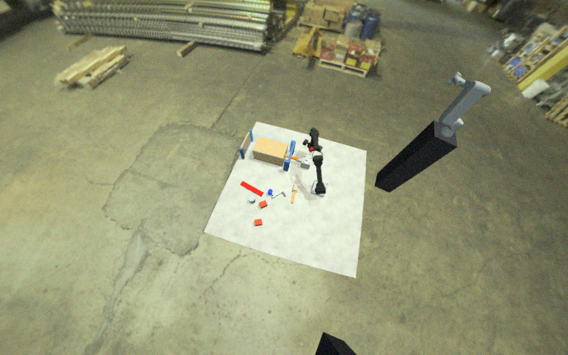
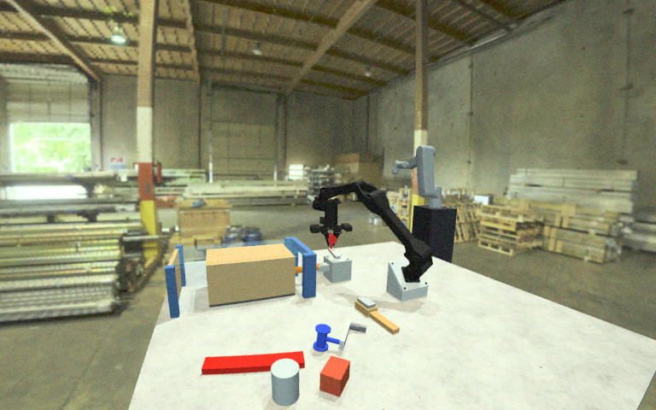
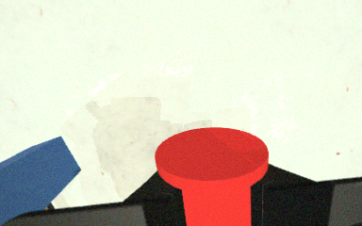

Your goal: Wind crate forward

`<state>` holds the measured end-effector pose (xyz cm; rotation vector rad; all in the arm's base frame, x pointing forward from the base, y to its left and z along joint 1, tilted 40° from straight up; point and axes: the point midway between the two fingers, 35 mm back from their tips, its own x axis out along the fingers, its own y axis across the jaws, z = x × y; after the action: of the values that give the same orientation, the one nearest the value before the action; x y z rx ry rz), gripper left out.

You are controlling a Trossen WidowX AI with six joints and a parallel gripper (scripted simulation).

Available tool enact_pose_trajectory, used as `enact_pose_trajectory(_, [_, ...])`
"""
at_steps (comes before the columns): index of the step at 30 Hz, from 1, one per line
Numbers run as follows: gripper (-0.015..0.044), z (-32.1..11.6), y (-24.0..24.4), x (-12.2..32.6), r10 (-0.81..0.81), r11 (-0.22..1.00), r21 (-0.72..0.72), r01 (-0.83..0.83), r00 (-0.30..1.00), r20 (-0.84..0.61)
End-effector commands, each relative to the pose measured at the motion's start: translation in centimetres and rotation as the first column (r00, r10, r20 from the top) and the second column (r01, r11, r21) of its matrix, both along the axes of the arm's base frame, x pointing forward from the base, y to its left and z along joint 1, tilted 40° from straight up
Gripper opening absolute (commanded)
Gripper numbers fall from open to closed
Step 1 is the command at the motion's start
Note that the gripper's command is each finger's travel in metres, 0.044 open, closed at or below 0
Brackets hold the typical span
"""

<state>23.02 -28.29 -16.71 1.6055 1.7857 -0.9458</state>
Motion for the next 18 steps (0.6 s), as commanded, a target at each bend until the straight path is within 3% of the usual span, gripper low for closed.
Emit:
enact_pose_trajectory(1, [0.0000, 0.2, 0.9, 2.1, -0.002, 1.000, 0.019, 0.002, 1.000, 0.031])
enact_pose_trajectory(18, [0.0000, 0.4, 1.5, 3.8, -0.002, 1.000, 0.020, 0.002, 0.999, 0.032])
